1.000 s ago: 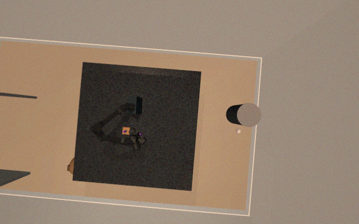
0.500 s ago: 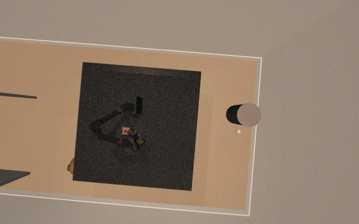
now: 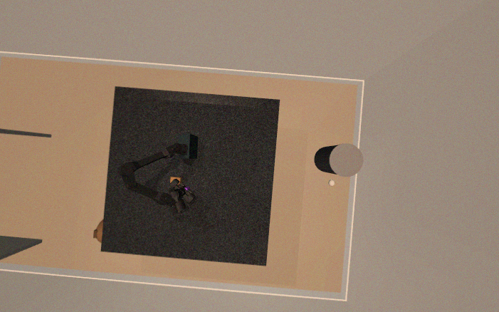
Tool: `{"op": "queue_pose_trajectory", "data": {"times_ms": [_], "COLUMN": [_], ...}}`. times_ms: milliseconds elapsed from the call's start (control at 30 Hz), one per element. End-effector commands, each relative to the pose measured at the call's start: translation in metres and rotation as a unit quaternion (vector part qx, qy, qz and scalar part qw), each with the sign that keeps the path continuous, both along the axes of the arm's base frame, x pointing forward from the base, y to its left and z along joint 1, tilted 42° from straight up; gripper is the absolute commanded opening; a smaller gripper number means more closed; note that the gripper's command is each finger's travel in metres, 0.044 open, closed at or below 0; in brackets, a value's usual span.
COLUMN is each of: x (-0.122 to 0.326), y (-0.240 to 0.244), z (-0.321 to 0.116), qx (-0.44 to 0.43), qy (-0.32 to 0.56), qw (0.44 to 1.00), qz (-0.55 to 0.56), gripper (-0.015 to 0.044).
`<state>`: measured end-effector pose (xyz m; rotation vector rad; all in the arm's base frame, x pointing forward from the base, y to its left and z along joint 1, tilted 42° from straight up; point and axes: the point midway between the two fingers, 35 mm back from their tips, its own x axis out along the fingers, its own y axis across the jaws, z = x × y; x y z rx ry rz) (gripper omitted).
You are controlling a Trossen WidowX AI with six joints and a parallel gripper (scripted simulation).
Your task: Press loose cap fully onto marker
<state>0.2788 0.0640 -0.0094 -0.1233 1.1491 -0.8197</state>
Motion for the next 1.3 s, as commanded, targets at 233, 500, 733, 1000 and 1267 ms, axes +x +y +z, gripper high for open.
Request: {"op": "queue_pose_trajectory", "data": {"times_ms": [233, 500, 733, 1000, 1267], "x": [0.0, -0.003, -0.007, -0.014, -0.019], "y": [-0.02, -0.034, -0.046, -0.061, -0.069], "z": [0.033, 0.055, 0.073, 0.093, 0.104], "qx": [-0.003, -0.004, -0.005, -0.006, -0.008], "qy": [0.001, 0.001, 0.001, 0.001, 0.001], "qw": [1.0, 1.0, 1.0, 1.0, 1.0], "qz": [0.0, 0.0, -0.001, -0.001, -0.001], "gripper": [0.0, 0.0, 0.0, 0.0, 0.0]}}
